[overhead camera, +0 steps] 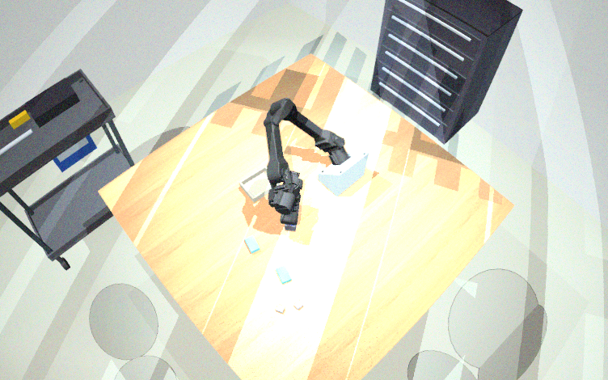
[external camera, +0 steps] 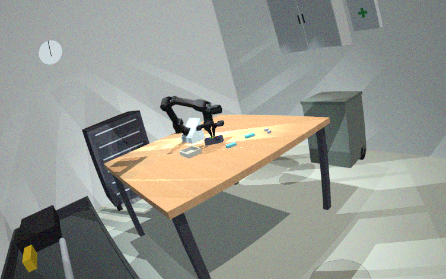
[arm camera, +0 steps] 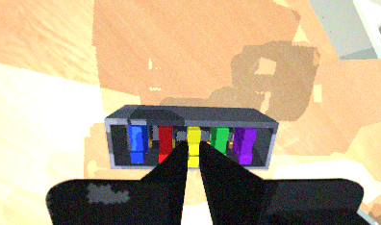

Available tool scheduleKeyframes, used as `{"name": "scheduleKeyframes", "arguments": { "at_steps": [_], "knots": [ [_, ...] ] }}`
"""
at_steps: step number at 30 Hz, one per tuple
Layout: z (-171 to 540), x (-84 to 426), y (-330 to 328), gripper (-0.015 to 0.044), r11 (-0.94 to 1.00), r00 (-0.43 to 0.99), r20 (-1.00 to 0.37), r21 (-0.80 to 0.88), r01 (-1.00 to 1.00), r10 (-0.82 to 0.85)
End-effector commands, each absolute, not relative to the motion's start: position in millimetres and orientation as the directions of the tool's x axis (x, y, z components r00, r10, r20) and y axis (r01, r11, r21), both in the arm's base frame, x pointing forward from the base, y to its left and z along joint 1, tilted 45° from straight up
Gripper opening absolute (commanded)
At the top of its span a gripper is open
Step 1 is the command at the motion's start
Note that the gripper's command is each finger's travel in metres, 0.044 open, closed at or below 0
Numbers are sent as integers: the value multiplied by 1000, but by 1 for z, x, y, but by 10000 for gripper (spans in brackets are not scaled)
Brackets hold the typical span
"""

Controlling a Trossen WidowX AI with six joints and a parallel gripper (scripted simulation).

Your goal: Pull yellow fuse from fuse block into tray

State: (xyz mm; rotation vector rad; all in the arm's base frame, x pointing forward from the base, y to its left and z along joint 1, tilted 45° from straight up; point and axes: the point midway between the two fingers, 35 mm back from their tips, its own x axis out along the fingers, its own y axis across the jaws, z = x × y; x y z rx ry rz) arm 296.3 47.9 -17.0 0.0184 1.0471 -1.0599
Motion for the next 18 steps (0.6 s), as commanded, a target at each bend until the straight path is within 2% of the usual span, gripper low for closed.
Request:
{"name": "scheduleKeyframes", "arguments": {
  "at_steps": [1,18],
  "knots": [
    [-15,297,50,0,533,80,-711,-442,721,-698],
    [-10,296,56,0,534,80,-711,-443,720,-699]
  ]
}}
